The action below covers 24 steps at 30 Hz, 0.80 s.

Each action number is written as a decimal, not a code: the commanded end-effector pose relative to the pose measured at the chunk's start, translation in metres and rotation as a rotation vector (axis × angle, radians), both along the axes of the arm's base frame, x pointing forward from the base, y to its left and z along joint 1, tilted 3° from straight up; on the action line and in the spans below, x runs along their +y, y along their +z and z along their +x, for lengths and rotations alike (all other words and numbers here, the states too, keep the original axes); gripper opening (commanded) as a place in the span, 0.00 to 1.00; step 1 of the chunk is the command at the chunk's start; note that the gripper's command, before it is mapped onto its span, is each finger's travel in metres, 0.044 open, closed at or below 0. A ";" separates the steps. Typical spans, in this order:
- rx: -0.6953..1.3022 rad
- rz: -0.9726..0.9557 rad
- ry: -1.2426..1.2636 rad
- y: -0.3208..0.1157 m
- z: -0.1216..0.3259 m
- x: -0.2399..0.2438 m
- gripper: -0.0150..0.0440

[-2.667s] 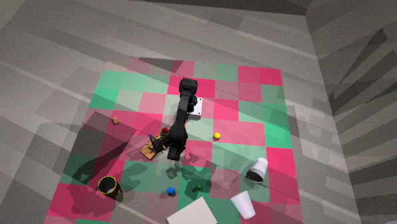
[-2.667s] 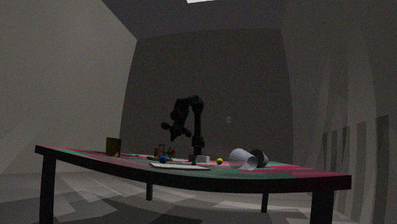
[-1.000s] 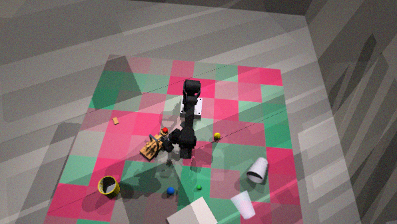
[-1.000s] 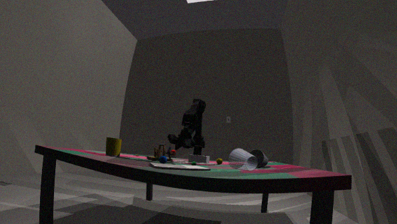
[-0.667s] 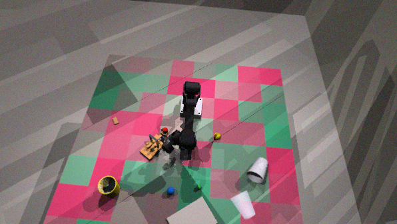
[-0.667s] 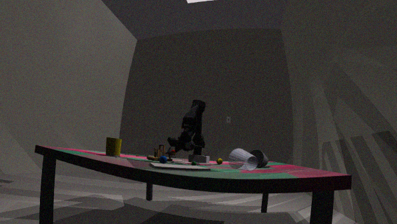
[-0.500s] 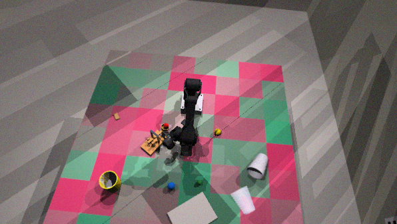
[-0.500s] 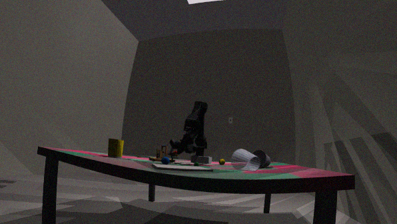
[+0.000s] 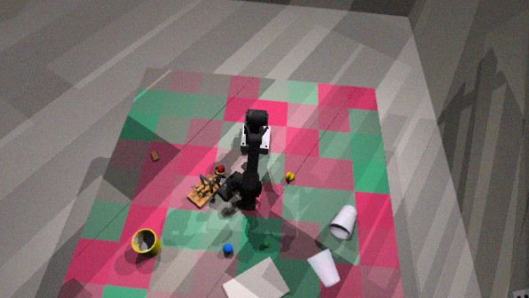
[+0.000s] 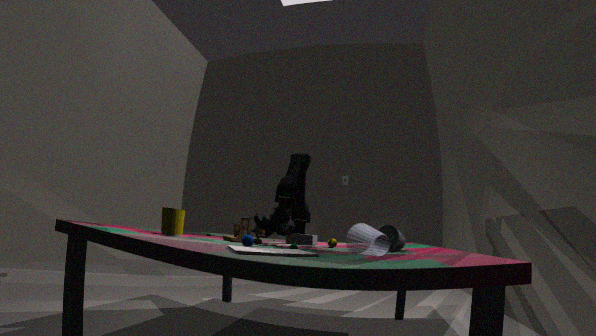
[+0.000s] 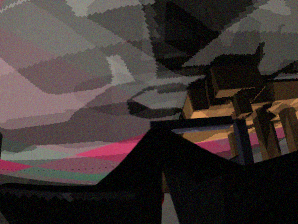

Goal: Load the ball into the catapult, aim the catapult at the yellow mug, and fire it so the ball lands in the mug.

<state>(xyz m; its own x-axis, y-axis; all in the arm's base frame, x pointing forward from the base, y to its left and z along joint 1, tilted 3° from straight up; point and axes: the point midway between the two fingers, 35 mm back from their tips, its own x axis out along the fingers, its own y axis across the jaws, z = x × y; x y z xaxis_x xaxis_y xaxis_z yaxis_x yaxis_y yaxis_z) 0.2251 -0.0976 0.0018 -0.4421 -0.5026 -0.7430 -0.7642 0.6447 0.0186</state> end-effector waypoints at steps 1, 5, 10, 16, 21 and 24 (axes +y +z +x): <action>0.005 0.002 -0.005 -0.013 -0.003 0.001 0.25; 0.005 0.002 -0.005 -0.023 -0.004 0.002 0.25; 0.007 0.012 0.030 0.028 0.022 0.017 0.25; 0.012 0.025 0.075 0.103 0.036 0.039 0.25; -0.017 0.022 0.062 0.091 0.040 0.034 0.39; -0.070 0.026 0.014 0.091 0.048 0.030 0.52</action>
<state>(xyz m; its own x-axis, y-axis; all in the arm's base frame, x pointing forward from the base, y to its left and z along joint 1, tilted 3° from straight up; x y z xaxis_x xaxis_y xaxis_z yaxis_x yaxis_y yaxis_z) 0.2660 -0.0639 0.0925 -0.3966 -0.5076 -0.7649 -0.7983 0.6021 0.0142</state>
